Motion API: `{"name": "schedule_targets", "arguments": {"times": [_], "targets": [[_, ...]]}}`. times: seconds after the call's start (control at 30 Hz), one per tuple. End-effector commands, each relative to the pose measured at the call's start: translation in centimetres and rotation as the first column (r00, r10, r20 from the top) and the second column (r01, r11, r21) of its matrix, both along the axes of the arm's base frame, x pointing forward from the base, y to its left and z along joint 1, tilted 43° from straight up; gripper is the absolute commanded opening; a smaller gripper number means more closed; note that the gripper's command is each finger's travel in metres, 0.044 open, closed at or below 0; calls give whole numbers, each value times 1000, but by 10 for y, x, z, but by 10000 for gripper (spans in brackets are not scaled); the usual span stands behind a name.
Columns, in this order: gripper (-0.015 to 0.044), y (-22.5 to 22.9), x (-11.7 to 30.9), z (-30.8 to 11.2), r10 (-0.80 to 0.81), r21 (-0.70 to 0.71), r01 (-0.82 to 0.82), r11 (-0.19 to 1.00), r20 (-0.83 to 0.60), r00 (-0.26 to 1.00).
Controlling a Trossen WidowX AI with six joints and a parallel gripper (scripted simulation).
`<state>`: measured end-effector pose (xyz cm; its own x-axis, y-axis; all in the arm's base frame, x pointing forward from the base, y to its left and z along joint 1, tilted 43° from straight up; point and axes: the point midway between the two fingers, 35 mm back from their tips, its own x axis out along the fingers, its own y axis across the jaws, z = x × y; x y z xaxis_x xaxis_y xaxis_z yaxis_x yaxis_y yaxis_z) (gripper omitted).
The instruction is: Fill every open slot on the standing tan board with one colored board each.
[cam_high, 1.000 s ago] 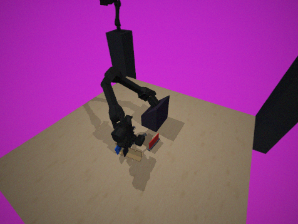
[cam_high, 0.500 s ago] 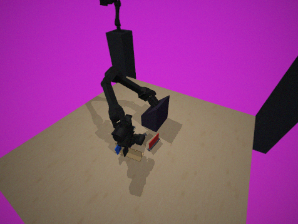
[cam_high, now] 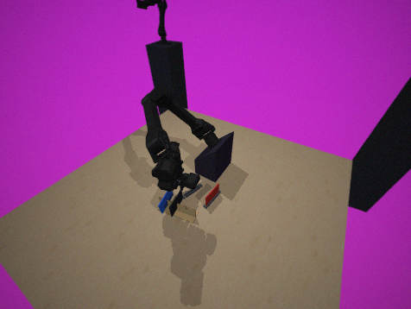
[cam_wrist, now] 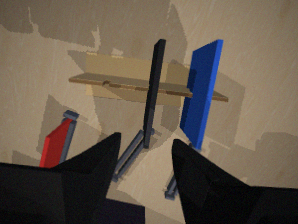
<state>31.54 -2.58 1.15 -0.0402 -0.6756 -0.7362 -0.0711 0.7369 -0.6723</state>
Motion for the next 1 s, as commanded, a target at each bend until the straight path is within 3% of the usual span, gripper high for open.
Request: {"name": "schedule_targets", "arguments": {"times": [0.0, 0.1, 0.4, 0.67, 0.83, 0.97], "targets": [[185, 26, -7, -3, -15, 22, 14, 1000, 40, 999], [185, 65, -39, -22, -73, 41, 70, 997, 72, 995], [185, 114, -123, -48, -207, 10, 208, 978, 149, 967], [185, 113, -125, -51, -210, 9, 211, 977, 152, 966], [185, 74, -131, -99, -210, 7, 211, 977, 153, 966], [185, 72, -132, -101, -210, 6, 211, 977, 153, 966]]}}
